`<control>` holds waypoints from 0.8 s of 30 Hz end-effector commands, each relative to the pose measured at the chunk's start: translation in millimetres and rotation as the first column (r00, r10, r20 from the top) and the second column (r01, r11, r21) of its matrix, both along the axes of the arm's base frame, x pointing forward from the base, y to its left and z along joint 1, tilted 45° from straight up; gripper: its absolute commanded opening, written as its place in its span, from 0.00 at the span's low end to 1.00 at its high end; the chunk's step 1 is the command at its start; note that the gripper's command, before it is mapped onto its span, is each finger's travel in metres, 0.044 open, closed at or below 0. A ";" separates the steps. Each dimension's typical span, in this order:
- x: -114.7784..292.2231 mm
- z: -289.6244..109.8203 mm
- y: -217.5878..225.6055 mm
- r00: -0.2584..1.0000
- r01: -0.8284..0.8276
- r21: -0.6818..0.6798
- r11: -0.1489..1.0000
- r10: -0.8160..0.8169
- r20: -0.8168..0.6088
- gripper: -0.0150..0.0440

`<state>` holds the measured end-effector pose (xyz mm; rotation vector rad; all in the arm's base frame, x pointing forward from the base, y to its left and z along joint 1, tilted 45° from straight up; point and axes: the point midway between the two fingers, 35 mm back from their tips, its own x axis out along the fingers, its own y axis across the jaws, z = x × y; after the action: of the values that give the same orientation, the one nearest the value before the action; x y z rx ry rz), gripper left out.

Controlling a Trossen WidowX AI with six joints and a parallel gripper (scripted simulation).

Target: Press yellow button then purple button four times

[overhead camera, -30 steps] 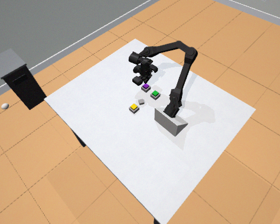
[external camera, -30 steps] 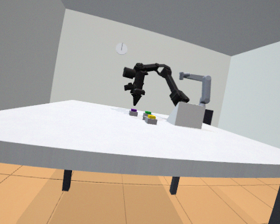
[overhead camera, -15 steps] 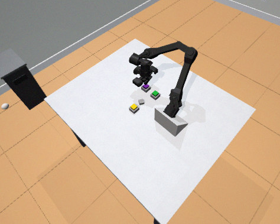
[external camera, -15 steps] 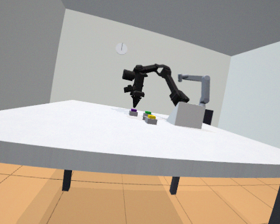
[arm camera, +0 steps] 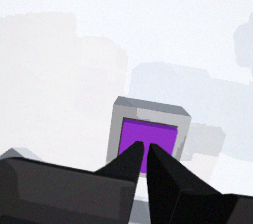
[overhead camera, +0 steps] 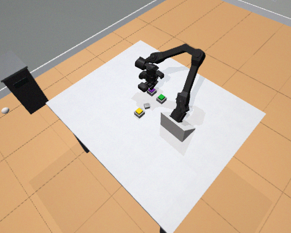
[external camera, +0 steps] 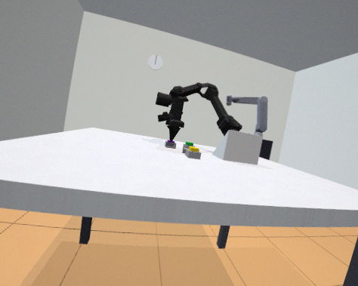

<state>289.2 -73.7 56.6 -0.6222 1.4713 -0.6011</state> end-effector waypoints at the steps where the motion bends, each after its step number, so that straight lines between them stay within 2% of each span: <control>1: -0.8 -0.8 -1.8 1.000 -0.001 -0.005 1.000 0.001 -0.005 0.29; 12: -0.8 -0.8 -1.8 1.000 -0.001 -0.005 1.000 0.001 -0.005 0.29; 17: -1.1 23.1 22.6 1.000 -0.001 -0.004 1.000 0.001 -0.005 0.29; 24: -1.0 21.4 20.9 1.000 -0.001 -0.004 1.000 0.001 -0.005 0.29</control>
<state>288.9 -52.6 78.1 -0.6361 1.4717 -0.6005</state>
